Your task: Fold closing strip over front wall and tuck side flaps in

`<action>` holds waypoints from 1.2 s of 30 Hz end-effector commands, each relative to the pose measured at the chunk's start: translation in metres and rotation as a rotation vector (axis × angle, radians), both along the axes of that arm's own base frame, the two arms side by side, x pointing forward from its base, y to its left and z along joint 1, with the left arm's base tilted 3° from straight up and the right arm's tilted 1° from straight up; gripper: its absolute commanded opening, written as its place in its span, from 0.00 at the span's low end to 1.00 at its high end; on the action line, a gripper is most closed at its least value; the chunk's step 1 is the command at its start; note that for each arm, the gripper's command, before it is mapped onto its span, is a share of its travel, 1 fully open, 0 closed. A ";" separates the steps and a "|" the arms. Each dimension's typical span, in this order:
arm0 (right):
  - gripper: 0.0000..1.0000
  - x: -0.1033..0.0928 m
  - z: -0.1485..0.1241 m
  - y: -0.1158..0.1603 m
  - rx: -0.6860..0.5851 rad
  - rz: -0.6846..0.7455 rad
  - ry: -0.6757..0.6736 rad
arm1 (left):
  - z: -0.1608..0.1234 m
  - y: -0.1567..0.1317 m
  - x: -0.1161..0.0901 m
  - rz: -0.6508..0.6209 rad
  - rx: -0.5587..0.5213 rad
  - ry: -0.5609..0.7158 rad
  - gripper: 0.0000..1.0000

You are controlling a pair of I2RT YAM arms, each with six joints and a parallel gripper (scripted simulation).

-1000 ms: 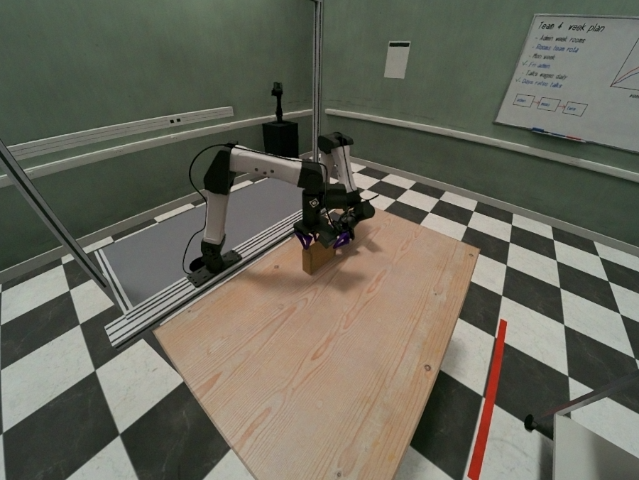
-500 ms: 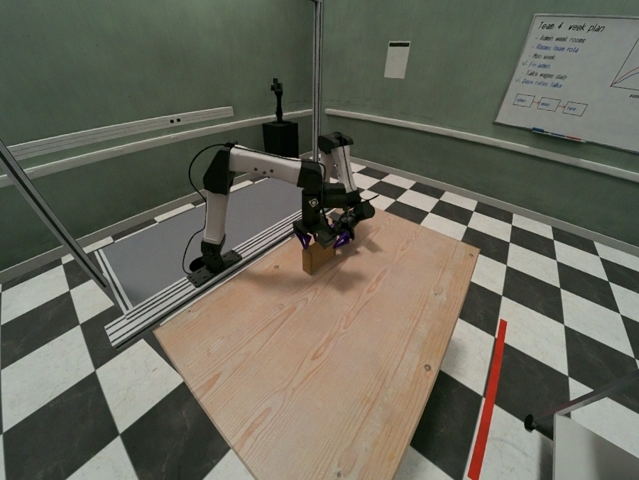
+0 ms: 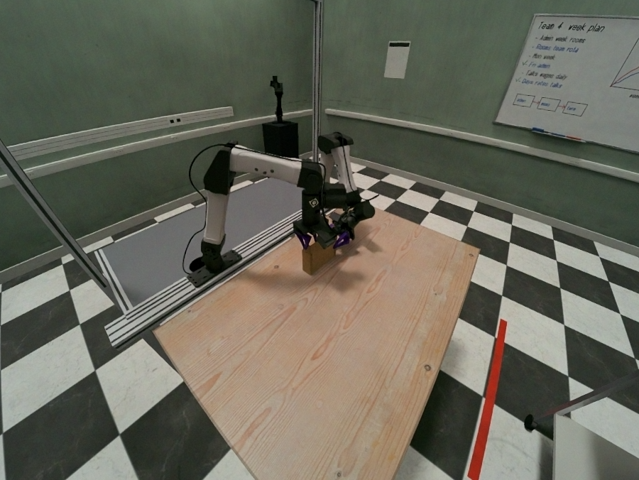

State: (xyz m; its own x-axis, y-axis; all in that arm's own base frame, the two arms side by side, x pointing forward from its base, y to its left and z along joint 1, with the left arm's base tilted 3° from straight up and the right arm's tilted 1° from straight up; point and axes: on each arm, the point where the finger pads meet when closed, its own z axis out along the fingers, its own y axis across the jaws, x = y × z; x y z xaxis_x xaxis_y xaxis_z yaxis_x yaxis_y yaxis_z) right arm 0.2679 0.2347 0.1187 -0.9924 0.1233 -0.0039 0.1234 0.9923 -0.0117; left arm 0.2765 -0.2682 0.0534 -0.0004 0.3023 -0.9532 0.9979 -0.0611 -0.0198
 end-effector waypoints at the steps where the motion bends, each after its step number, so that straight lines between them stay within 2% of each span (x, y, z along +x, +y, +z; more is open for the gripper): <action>1: 0.54 0.007 0.004 0.013 0.029 0.000 -0.028 | -0.011 0.003 -0.002 0.015 0.016 0.026 0.45; 13: 0.54 0.005 0.003 0.013 0.021 -0.001 -0.020 | -0.011 0.003 -0.002 0.015 0.016 0.026 0.45; 16: 0.54 -0.001 0.013 0.007 0.038 -0.002 -0.038 | -0.011 0.003 -0.002 0.015 0.016 0.026 0.45; 20: 0.54 -0.004 0.004 0.006 0.021 0.000 -0.020 | -0.011 0.003 -0.002 0.015 0.016 0.026 0.45; 36: 0.54 -0.009 0.007 0.007 0.027 -0.001 -0.024 | -0.011 0.003 -0.002 0.015 0.016 0.026 0.45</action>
State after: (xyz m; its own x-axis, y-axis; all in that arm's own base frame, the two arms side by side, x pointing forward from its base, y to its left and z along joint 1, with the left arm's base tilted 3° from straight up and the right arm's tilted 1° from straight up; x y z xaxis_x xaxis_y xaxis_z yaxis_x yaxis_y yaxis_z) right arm 0.2621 0.2378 0.1198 -0.9924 0.1231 -0.0069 0.1232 0.9923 -0.0088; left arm 0.2765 -0.2682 0.0534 0.0002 0.3023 -0.9532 0.9979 -0.0614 -0.0193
